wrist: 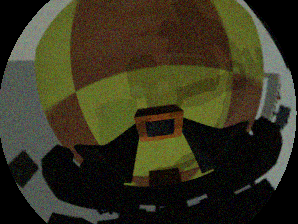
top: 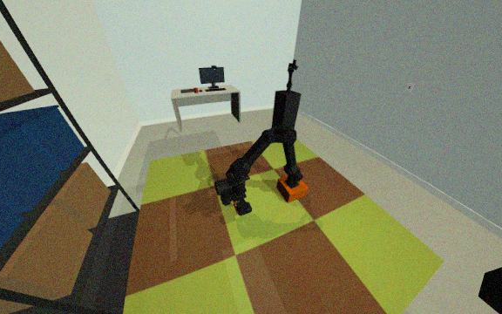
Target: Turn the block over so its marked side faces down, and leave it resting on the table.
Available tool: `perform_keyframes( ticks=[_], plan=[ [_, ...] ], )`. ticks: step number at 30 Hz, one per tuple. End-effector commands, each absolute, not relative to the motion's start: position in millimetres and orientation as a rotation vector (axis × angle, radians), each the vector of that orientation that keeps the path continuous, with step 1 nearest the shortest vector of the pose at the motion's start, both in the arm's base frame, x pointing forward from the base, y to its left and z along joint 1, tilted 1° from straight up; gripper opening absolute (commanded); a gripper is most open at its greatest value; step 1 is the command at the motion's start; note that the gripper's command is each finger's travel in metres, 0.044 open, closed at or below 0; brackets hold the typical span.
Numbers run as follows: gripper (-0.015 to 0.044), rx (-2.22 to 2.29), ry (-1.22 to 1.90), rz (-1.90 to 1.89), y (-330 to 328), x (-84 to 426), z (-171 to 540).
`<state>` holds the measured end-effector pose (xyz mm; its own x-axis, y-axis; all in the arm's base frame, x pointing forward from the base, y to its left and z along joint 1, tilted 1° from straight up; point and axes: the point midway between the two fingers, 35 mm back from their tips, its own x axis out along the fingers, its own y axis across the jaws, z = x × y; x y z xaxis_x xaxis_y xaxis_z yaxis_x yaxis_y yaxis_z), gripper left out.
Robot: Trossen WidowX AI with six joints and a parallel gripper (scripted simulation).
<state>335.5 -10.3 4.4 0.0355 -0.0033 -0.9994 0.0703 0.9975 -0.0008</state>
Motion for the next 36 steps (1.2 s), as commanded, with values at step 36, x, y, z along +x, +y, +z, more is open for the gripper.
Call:
perform_keyframes(
  ticks=[36],
  plan=[
    [0.0000,0.037,0.996,-0.068,-9.5,327.9,-3.6]
  ],
)
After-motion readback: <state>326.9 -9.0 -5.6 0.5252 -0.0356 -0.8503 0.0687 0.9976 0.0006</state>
